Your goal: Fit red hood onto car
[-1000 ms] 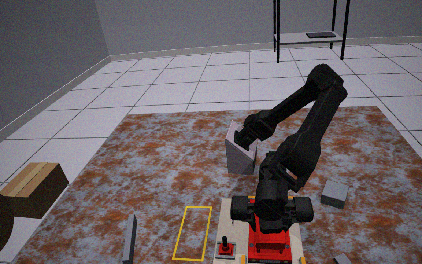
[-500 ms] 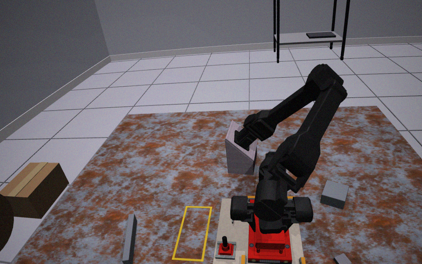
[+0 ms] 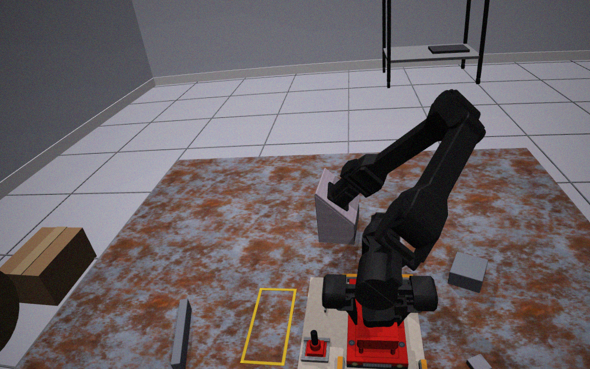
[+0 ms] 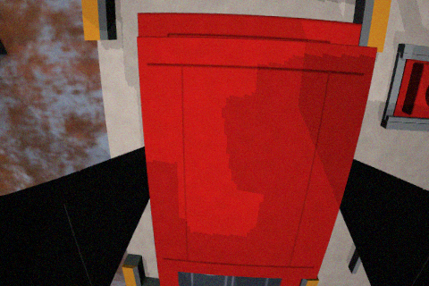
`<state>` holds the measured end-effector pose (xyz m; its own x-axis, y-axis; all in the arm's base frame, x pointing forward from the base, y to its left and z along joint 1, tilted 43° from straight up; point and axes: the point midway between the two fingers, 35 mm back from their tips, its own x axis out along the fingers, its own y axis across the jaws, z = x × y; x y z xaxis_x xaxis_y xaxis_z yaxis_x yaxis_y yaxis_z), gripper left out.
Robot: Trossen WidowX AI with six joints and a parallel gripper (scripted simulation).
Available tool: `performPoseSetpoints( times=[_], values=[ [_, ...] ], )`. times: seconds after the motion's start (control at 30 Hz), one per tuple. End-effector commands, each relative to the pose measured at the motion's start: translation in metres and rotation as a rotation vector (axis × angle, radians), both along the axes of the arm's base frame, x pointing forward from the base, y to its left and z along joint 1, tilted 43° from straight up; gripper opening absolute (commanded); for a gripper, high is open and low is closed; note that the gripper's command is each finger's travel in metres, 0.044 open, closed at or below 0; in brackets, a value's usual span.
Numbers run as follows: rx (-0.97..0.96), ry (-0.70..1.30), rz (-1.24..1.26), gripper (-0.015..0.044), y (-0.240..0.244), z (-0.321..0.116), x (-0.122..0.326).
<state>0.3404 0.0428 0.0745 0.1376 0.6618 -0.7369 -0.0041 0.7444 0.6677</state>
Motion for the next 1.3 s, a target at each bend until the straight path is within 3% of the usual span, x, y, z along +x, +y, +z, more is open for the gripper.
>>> performPoseSetpoints(
  times=[0.0, 1.27],
  values=[
    [0.005, 0.005, -0.002, 0.0, 0.0017, -0.0017, -0.0007],
    [0.004, 0.004, -0.002, 0.0, 0.0054, -0.006, 0.0006]
  ],
)
